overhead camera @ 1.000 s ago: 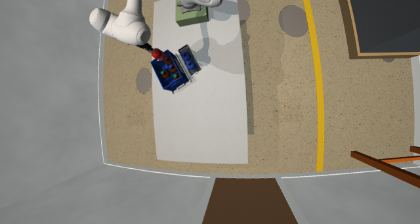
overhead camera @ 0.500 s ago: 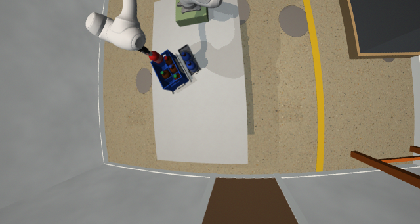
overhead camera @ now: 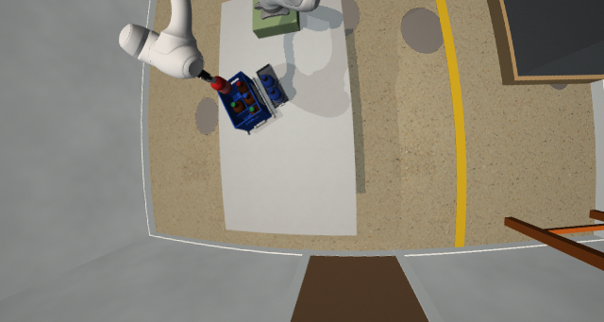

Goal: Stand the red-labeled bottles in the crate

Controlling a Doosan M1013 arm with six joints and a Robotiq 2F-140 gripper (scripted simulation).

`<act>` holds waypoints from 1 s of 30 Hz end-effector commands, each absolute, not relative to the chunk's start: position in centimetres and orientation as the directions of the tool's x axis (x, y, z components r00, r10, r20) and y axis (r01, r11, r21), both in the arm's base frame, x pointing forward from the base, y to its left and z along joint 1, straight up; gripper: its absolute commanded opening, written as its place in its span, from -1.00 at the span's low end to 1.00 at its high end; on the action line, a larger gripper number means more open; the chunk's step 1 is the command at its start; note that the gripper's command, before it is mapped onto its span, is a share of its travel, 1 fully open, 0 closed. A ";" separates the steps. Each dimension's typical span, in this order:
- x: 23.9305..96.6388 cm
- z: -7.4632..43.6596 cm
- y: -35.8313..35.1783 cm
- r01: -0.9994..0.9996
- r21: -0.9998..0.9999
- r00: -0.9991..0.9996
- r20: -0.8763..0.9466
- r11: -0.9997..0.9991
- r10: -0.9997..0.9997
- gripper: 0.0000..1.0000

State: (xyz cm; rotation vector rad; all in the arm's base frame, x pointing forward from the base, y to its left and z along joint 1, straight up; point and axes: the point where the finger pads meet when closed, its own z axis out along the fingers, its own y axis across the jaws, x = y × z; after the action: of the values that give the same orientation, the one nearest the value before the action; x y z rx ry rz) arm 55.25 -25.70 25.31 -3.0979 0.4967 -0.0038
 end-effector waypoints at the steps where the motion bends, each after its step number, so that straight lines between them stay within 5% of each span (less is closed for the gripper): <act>1: 55.3 25.3 -25.7 -0.313 -0.005 0.950 0.002 -0.950 -0.313 -1.00; 30: 56.4 25.3 -27.3 -0.313 -0.005 0.950 0.002 -0.950 -0.313 -1.00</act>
State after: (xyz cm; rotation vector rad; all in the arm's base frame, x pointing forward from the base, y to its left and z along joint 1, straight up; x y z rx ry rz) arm 56.41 -27.26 25.31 -3.0978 0.4967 -0.0037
